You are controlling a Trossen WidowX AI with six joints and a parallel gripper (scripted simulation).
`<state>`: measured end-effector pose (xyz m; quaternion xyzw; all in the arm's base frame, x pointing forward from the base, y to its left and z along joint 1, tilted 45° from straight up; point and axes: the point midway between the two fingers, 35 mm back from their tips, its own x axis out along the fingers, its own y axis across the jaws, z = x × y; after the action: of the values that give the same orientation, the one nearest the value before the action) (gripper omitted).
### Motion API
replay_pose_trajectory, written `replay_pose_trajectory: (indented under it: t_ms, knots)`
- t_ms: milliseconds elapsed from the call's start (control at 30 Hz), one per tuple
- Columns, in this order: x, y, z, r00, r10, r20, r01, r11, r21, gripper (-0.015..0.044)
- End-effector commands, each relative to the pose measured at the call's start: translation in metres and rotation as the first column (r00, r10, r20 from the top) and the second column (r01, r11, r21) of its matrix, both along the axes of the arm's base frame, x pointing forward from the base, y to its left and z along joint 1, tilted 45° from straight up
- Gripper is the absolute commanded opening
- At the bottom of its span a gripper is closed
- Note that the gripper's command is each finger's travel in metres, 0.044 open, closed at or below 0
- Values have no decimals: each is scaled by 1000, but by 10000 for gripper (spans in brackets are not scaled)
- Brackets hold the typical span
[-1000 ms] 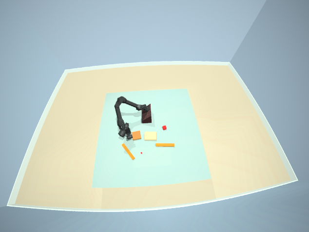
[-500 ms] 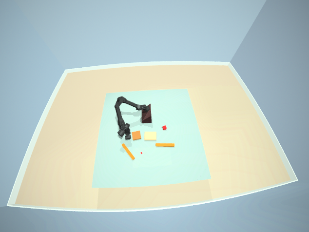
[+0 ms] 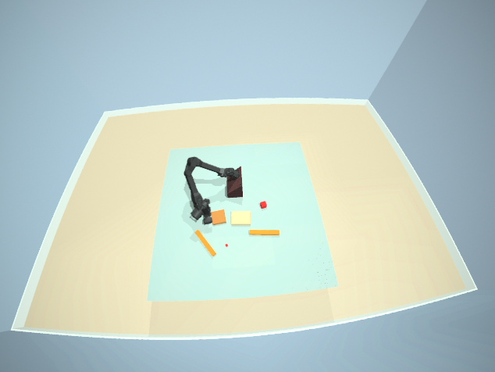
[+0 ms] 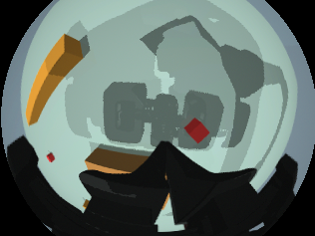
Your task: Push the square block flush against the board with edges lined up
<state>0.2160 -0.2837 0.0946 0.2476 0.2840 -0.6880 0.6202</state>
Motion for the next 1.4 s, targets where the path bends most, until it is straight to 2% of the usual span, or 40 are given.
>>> replay_pose_trajectory:
  t_ms: [0, 1367]
  knots:
    - [0, 6, -8, 1000, 1, -3, -1, 1000, 4, 0]
    - [7, 45, -50, 1000, 0, -3, 1, 1000, 12, 0]
